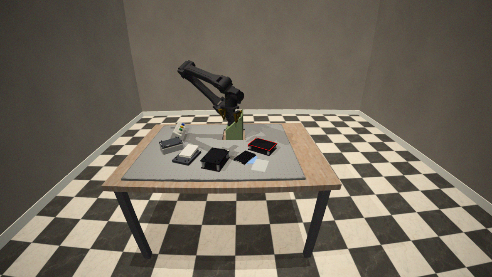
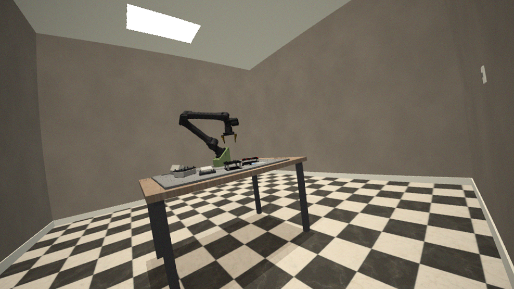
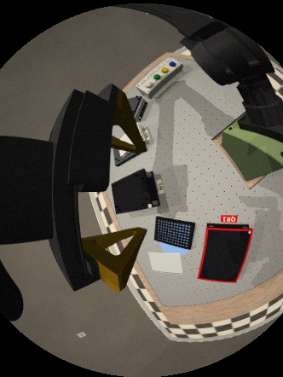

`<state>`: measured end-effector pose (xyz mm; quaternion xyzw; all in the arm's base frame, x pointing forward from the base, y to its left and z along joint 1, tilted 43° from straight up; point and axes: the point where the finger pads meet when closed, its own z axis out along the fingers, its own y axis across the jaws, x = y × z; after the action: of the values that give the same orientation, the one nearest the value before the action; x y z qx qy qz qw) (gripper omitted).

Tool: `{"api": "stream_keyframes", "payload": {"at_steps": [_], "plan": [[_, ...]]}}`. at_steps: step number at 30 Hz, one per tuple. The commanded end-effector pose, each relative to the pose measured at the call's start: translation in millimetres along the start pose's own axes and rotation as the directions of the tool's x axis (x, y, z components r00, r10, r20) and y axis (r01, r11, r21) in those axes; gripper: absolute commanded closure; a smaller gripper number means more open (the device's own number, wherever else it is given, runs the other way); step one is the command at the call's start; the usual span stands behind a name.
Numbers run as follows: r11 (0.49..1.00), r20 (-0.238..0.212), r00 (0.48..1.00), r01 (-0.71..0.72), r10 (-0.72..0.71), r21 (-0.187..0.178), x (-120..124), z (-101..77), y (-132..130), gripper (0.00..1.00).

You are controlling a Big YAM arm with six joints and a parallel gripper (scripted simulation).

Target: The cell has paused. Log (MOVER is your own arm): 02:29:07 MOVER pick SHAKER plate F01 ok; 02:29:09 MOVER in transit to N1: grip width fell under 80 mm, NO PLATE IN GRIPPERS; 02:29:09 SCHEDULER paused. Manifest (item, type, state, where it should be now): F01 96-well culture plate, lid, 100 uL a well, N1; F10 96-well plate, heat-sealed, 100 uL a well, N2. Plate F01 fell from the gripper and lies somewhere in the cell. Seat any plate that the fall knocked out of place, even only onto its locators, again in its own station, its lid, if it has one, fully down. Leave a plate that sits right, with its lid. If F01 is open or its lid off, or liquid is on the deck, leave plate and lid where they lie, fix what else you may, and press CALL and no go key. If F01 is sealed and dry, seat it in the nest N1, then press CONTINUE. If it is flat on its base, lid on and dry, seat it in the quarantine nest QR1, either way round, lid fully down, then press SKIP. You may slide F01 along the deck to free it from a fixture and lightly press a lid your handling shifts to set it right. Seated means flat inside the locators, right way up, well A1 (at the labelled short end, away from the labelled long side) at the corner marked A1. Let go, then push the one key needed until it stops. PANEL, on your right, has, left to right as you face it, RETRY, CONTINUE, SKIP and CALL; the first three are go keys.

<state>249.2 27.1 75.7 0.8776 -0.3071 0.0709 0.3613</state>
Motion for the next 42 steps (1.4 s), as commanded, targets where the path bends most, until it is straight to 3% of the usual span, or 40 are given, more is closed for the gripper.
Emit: {"api": "stream_keyframes", "payload": {"at_steps": [1,3,6,8,14,16,17,18,21,23,26,31,37,42], "plan": [[0.994,-0.018,0.997,-0.08,0.082,0.077,8.4,-25.6,-23.5,0.0],[0.998,-0.011,0.999,-0.052,0.052,0.032,-14.2,-7.9,-16.5,0.0],[0.998,-0.011,0.999,-0.052,0.053,0.032,-27.6,-7.9,-23.5,0.0],[0.996,-0.012,0.998,-0.068,0.069,0.06,-29.2,-19.0,-37.1,0.0],[0.997,-0.009,0.998,-0.059,0.059,0.044,-60.8,-12.3,-46.3,0.0],[0.997,-0.009,0.998,-0.059,0.059,0.044,-60.8,-12.3,-46.3,0.0],[0.995,-0.009,0.997,-0.074,0.075,0.073,-57.8,-20.2,-48.3,0.0],[0.997,-0.005,0.998,-0.065,0.065,0.05,-55.4,-17.2,-46.7,0.0],[0.997,-0.005,0.998,-0.065,0.065,0.05,-55.4,-17.2,-46.7,0.0],[0.997,0.0,0.997,-0.074,0.074,0.02,-56.4,4.2,-46.8,0.0],[0.997,-0.001,0.998,-0.066,0.066,0.045,-47.3,6.6,-64.9,0.0],[0.997,-0.002,0.998,-0.065,0.066,0.042,-42.2,27.1,-79.7,0.0],[0.995,-0.005,0.997,-0.077,0.077,0.061,-32.2,36.0,-99.7,0.0],[0.996,-0.006,0.997,-0.074,0.075,0.054,-28.2,58.2,-113.0,0.0]]}}
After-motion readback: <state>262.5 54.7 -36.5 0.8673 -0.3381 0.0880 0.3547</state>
